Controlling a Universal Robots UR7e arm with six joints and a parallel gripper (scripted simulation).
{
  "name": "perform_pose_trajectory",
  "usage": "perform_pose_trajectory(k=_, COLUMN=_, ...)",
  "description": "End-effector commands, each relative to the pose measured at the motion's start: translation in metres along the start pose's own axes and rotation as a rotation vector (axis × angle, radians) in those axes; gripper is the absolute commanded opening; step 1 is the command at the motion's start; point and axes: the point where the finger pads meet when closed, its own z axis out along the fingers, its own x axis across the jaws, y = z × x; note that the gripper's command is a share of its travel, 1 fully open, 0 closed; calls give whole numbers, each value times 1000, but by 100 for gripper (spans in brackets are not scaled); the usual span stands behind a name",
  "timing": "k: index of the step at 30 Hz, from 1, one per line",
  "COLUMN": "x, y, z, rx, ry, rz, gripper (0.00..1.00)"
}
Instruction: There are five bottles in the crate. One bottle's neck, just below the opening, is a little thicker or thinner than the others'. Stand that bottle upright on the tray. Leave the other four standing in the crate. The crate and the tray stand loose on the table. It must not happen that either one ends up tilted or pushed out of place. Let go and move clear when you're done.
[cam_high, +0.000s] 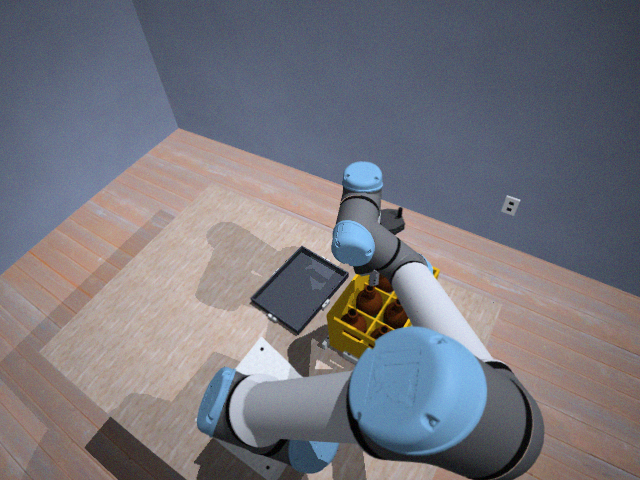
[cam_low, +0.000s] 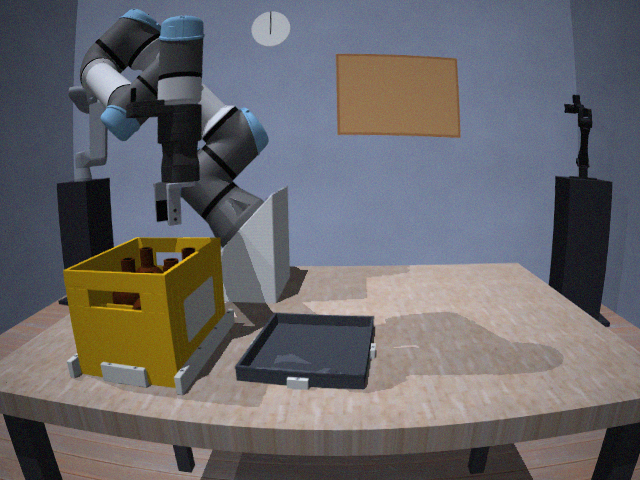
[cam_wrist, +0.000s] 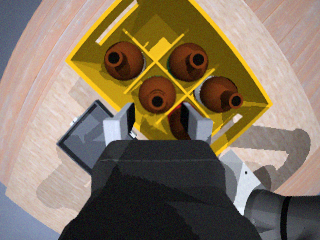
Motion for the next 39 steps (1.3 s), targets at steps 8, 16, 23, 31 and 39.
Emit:
perform_pose_trajectory(k=8, x=0, y=0, z=0, rx=0, ry=-1, rz=0, gripper=100)
perform_pose_trajectory(k=16, x=0, y=0, z=0, rx=0, ry=-1, rz=0, gripper=100)
perform_pose_trajectory(k=23, x=0, y=0, z=3, rx=0, ry=-1, rz=0, gripper=100)
perform_pose_trajectory(k=31, x=0, y=0, z=8, rx=0, ry=-1, rz=0, gripper=100)
perform_pose_trajectory(k=39, x=0, y=0, z=18, rx=0, ry=-1, rz=0, gripper=100)
